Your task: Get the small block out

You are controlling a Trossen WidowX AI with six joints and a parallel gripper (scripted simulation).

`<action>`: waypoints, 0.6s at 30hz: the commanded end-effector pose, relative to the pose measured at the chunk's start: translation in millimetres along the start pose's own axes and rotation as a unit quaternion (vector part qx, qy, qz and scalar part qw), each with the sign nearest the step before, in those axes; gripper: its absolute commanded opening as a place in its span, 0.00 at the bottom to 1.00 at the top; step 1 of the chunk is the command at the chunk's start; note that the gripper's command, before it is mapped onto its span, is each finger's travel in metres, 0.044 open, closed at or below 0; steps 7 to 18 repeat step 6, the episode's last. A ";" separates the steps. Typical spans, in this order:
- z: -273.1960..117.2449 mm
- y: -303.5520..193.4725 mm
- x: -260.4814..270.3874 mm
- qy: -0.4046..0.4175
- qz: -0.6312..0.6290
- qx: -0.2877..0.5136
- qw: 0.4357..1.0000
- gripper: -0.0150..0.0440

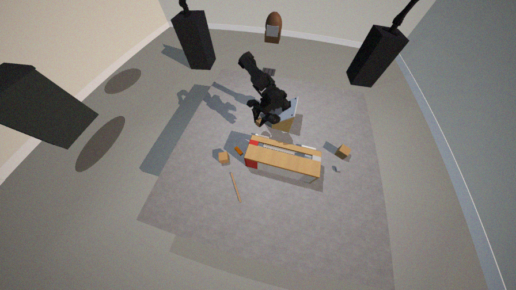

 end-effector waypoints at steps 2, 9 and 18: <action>-0.3 -0.9 0.3 0.001 -0.003 0.002 1.000 0.25; -0.3 -0.9 0.3 0.001 -0.003 0.002 1.000 0.25; -0.3 -0.9 0.3 0.001 -0.003 0.002 1.000 0.25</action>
Point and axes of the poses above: the point midway between the two fingers, 35 mm back from their tips, its own z axis out along the fingers, its own x axis across the jaws, y = z × x, the point moved 2 cm from there along -z, back along the fingers, and after that the axes turned 3 degrees about z, right-handed, at the moved point
